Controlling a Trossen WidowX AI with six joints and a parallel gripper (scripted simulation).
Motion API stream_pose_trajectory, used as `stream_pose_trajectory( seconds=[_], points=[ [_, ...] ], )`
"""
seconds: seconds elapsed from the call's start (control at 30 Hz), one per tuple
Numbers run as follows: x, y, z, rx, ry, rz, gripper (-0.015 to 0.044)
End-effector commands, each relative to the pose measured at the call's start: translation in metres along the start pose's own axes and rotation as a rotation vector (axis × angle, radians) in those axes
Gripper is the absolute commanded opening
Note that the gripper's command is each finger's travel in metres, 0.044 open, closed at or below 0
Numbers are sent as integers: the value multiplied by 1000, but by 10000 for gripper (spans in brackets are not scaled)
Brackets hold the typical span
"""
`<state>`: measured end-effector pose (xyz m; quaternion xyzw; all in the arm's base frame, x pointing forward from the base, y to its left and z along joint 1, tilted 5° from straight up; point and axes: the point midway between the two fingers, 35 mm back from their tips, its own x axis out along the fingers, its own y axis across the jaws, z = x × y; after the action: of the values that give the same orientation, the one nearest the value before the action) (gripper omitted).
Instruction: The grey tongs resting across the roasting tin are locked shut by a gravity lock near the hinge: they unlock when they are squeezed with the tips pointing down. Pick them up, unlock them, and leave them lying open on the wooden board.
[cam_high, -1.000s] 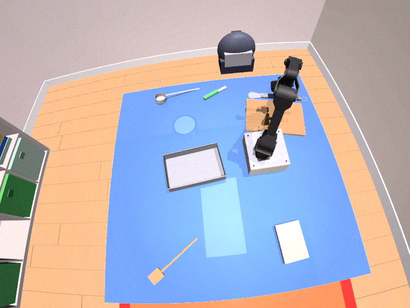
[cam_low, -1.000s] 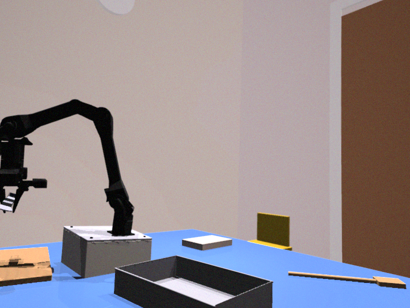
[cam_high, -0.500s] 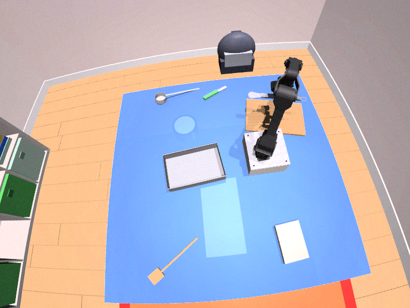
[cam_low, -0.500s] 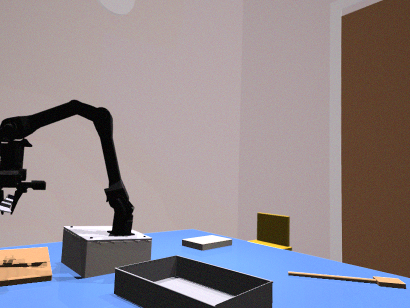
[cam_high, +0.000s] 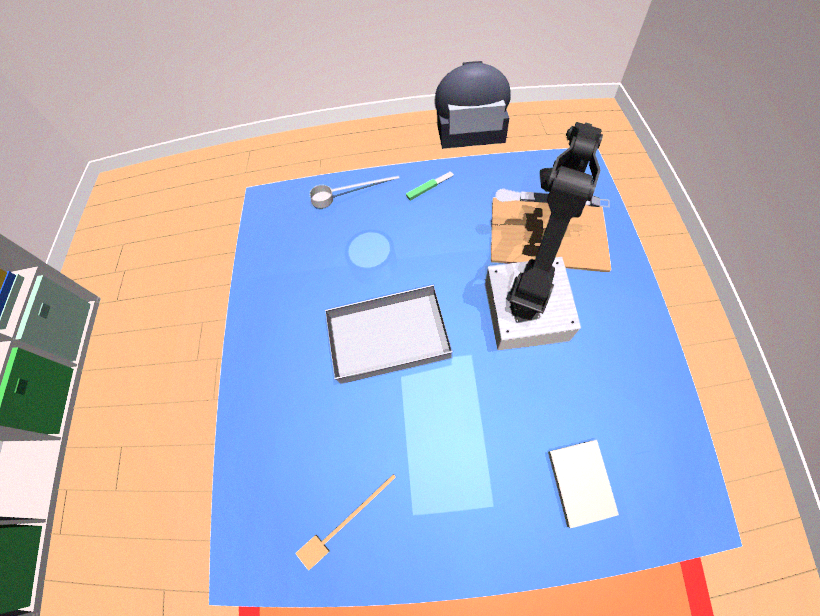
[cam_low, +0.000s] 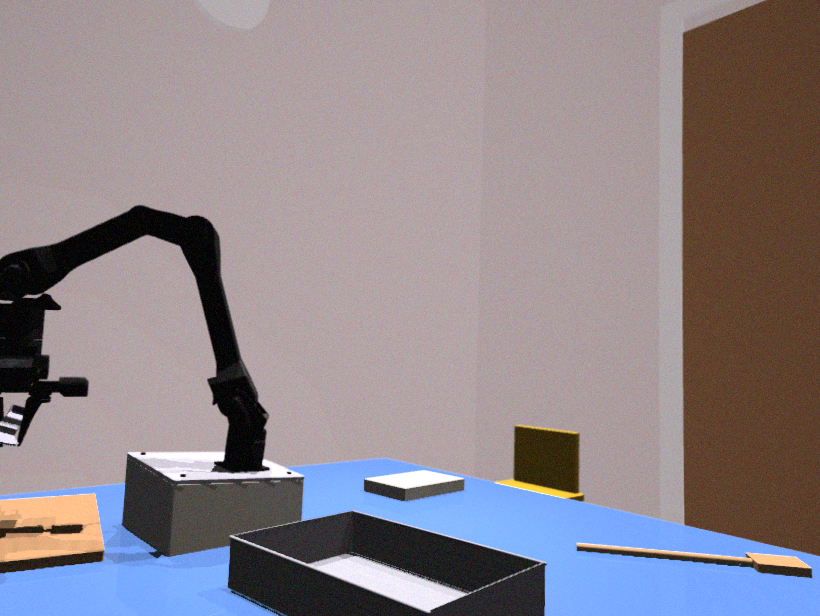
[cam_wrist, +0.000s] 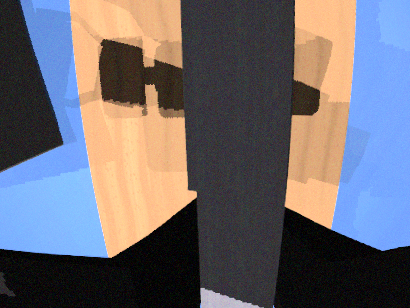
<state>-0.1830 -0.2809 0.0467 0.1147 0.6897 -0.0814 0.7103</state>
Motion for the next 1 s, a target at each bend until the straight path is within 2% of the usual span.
stream_pose_trajectory(
  seconds=[0.0, 0.97],
  points=[
    [6, -1, 1, -5, -4, -3, -150],
    [54, 0, 1, -5, -4, -2, -150]
  ],
)
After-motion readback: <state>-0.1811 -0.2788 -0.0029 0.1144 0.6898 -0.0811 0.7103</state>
